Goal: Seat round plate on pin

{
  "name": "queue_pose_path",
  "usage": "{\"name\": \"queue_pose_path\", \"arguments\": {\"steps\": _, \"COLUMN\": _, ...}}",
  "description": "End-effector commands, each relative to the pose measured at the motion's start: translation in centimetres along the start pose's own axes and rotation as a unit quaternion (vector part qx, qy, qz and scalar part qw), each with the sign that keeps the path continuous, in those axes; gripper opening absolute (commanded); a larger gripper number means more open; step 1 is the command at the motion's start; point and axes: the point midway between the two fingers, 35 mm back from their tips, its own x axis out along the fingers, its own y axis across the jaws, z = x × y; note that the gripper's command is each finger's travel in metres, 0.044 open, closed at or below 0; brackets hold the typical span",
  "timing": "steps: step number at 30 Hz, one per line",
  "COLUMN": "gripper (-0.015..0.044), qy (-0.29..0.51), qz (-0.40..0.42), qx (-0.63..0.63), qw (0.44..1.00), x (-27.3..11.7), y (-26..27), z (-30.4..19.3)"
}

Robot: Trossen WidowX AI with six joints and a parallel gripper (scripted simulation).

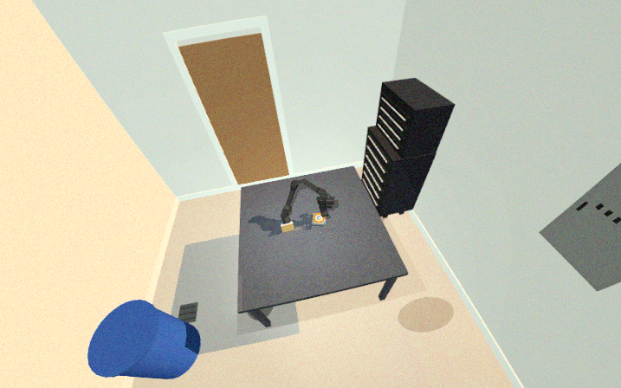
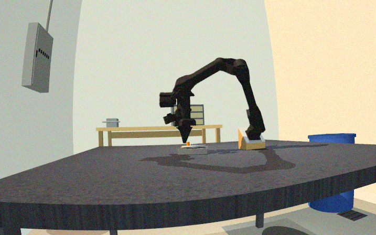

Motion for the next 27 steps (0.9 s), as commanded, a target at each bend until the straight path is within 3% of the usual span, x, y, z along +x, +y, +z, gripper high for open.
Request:
{"name": "queue_pose_path", "arguments": {"steps": 1, "gripper": 0.0, "qy": 0.005, "qz": 0.004, "qx": 0.003, "qw": 1.0, "x": 0.2, "y": 0.7, "z": -0.5}}
{"name": "queue_pose_path", "arguments": {"steps": 27, "gripper": 0.0, "qy": 0.005, "qz": 0.004, "qx": 0.003, "qw": 1.0, "x": -0.8, "y": 1.7, "z": -1.6}}
